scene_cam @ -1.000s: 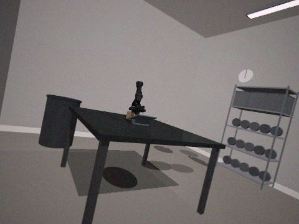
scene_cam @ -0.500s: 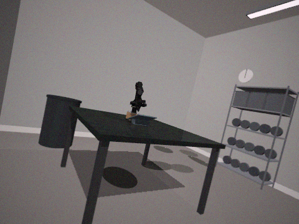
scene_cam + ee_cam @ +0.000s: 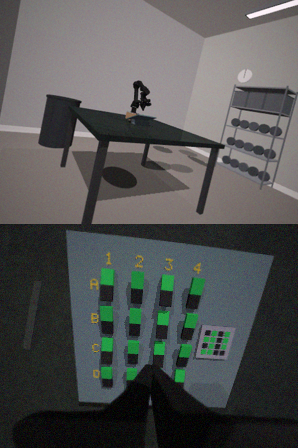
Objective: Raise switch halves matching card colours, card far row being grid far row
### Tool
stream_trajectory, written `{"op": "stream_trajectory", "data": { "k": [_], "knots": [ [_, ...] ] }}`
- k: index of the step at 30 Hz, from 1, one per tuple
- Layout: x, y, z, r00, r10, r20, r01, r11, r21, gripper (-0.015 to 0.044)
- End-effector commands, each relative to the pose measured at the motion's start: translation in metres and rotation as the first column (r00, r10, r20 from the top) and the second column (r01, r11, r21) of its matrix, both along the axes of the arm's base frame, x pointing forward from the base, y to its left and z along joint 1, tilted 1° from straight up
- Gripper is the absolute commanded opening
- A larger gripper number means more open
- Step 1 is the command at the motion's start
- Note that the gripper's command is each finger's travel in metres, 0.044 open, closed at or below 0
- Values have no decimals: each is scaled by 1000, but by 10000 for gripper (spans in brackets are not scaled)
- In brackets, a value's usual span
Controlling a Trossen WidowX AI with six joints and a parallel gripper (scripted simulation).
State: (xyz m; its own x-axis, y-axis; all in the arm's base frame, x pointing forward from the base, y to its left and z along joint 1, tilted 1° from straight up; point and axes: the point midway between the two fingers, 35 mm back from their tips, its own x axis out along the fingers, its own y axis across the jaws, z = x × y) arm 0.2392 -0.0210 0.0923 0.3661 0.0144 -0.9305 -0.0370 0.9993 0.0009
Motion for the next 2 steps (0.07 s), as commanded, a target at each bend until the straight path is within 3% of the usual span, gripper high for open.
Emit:
{"op": "stream_trajectory", "data": {
  "k": [1, 2],
  "knots": [
    [0, 0, 0, 1000, -2, -4, 2, 1000, -1, 0],
    [0, 0, 0, 1000, -2, -4, 2, 1000, -1, 0]
  ]
}}
